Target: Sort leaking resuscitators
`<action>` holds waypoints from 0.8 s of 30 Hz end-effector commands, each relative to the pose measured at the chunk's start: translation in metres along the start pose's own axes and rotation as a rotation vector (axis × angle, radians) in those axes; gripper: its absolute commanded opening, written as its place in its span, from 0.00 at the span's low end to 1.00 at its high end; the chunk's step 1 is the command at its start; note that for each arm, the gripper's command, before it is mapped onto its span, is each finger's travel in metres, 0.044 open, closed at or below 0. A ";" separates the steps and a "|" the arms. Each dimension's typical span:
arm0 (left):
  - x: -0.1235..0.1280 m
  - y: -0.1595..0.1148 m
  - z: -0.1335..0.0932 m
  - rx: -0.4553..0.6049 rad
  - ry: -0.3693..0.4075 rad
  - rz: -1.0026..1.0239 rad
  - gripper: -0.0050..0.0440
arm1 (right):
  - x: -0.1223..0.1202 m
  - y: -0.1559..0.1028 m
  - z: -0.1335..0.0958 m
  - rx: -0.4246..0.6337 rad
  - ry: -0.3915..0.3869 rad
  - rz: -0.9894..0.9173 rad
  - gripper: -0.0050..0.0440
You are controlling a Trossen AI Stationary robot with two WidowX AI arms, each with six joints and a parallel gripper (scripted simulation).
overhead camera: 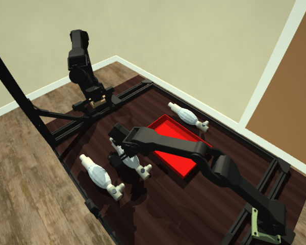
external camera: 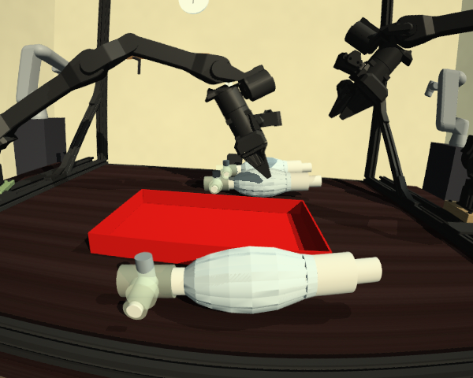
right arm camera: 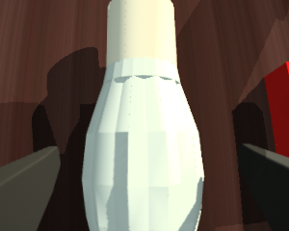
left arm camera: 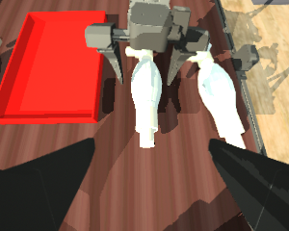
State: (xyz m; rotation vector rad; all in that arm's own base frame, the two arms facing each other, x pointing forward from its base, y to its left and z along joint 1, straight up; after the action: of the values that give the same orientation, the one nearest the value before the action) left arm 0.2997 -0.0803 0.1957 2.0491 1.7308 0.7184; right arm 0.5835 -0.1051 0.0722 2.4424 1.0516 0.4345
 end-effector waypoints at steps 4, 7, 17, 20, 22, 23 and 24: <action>0.001 0.000 0.000 0.000 0.003 0.000 1.00 | 0.000 -0.012 0.032 -0.007 0.003 0.003 1.00; 0.001 0.000 0.000 0.000 0.003 0.000 1.00 | 0.000 -0.012 0.032 -0.007 0.003 0.003 1.00; 0.001 0.000 0.000 0.000 0.003 0.000 1.00 | 0.000 -0.012 0.032 -0.007 0.003 0.003 1.00; 0.000 0.000 0.000 0.000 0.002 0.001 1.00 | -0.001 -0.013 0.032 -0.026 0.015 0.008 1.00; 0.000 0.000 0.000 0.000 0.002 0.001 1.00 | -0.001 -0.013 0.032 -0.026 0.015 0.008 1.00; 0.000 0.000 0.000 0.000 0.002 0.001 1.00 | -0.001 -0.013 0.032 -0.026 0.015 0.008 1.00; 0.000 0.000 0.000 0.000 0.002 0.001 1.00 | -0.001 -0.013 0.032 -0.026 0.015 0.008 1.00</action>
State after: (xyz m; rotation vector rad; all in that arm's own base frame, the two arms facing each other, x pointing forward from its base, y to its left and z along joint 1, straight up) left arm 0.2998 -0.0800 0.1957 2.0485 1.7318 0.7187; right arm 0.5942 -0.1069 0.0452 2.4182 1.0333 0.4797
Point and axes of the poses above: on each arm, the point midway between the two fingers, 35 mm back from their tips, its own z axis out along the fingers, its own x axis across the jaws, y = z × x, the point moved 2 cm from there along -z, back along the fingers, and after that the axes turned 15 degrees about z, right-handed, at the moved point
